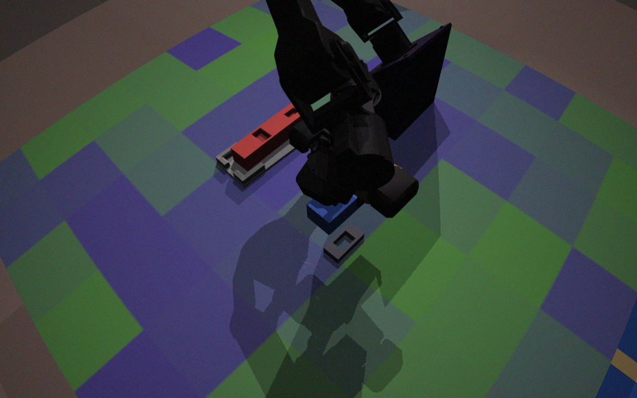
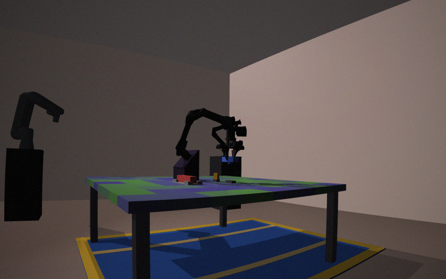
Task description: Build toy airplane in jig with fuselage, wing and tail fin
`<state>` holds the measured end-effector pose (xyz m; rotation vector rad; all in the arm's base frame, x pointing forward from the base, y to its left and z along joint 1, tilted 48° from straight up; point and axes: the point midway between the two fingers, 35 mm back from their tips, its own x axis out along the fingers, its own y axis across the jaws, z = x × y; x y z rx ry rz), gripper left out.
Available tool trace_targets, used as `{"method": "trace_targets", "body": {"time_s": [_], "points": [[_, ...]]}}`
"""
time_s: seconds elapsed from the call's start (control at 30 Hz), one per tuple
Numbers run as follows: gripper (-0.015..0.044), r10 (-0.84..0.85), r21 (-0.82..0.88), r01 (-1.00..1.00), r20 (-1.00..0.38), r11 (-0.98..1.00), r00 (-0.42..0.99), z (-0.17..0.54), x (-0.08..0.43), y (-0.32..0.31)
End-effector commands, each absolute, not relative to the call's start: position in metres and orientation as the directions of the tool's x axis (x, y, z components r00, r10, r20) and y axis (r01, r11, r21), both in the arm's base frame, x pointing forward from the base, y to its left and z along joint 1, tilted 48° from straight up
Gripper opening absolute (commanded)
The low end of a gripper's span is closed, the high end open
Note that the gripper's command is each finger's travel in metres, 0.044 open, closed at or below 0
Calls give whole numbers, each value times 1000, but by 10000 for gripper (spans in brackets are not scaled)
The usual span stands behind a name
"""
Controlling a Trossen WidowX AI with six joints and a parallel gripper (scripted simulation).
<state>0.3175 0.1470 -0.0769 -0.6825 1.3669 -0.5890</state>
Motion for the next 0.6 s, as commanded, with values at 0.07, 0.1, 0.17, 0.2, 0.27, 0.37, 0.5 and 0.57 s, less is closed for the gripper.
{"method": "trace_targets", "body": {"time_s": [0.07, 0.1, 0.17, 0.2, 0.27, 0.37, 0.5, 0.57], "points": [[0, -722, -725, 23, -681, 689, 122, -67, 320, 148], [0, -720, -722, 39, -683, 691, 122, -65, 321, 146], [0, -718, -716, 71, -685, 695, 122, -60, 323, 141], [0, -717, -712, 87, -686, 696, 122, -58, 324, 139], [0, -715, -705, 119, -688, 699, 121, -53, 326, 135], [0, -712, -693, 166, -691, 701, 121, -47, 328, 128], [0, -709, -675, 229, -695, 701, 121, -38, 331, 118], [0, -707, -665, 261, -697, 700, 121, -33, 332, 113]]}}
